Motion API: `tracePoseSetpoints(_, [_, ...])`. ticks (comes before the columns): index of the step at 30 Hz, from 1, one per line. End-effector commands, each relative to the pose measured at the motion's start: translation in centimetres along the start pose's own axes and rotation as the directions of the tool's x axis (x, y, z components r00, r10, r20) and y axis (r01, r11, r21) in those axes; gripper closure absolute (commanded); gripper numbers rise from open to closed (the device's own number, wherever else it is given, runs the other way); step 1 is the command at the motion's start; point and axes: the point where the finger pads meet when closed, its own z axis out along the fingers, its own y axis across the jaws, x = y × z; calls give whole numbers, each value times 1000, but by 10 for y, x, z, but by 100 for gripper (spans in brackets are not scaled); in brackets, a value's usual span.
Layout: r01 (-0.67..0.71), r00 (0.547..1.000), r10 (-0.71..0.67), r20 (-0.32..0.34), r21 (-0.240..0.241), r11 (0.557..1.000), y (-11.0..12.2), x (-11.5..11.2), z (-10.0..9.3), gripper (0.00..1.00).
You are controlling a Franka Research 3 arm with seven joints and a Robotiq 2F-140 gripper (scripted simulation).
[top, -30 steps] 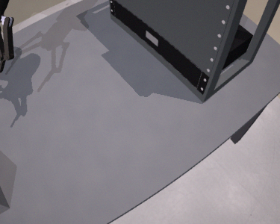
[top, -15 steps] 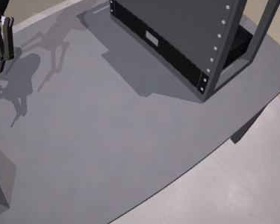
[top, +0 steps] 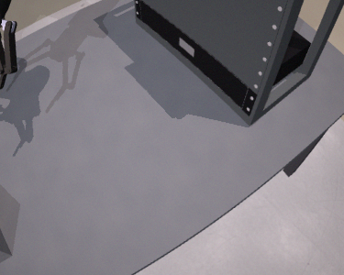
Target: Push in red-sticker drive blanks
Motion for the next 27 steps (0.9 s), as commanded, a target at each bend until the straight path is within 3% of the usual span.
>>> tracePoseSetpoints(1, [0,1000,0,0,0,1000,0,0,0,0])
tracePoseSetpoints(27, [-1,1000,1,15,7,1000,-1,-2,-2,0])
